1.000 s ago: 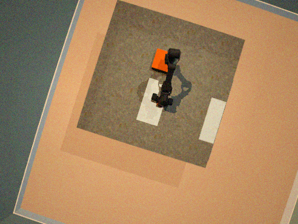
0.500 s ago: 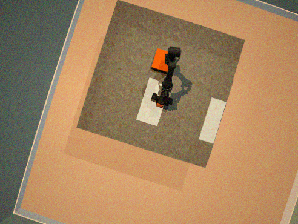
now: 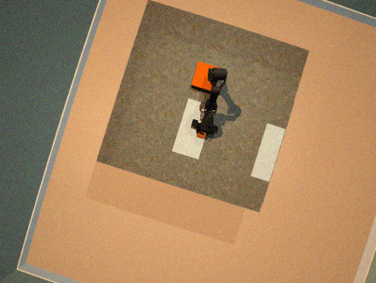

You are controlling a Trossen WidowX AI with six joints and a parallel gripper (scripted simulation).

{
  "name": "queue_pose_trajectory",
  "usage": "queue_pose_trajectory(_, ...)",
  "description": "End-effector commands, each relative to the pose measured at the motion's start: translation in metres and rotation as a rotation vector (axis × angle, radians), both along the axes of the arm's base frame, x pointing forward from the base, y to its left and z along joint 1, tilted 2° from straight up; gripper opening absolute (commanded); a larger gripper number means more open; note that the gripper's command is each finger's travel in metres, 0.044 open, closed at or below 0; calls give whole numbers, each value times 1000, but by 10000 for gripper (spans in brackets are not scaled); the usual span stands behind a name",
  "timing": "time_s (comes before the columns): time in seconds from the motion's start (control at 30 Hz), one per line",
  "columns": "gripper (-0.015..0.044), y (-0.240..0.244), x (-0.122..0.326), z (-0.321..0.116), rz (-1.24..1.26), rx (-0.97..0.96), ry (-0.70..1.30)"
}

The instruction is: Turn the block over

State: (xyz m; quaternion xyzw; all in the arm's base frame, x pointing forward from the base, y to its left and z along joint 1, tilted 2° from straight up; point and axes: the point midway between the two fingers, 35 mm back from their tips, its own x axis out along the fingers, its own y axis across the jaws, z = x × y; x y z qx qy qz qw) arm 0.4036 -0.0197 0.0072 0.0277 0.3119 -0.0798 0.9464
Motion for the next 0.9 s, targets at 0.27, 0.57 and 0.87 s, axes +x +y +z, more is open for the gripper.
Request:
queue_pose_trajectory(0.27, 0, 0, -10, -14, 0, -33, -136)
queue_pose_trajectory(0.57, 0, 0, -21, -11, -4, -51, -258)
queue_pose_trajectory(0.87, 0, 0, -27, -5, -6, -62, -331)
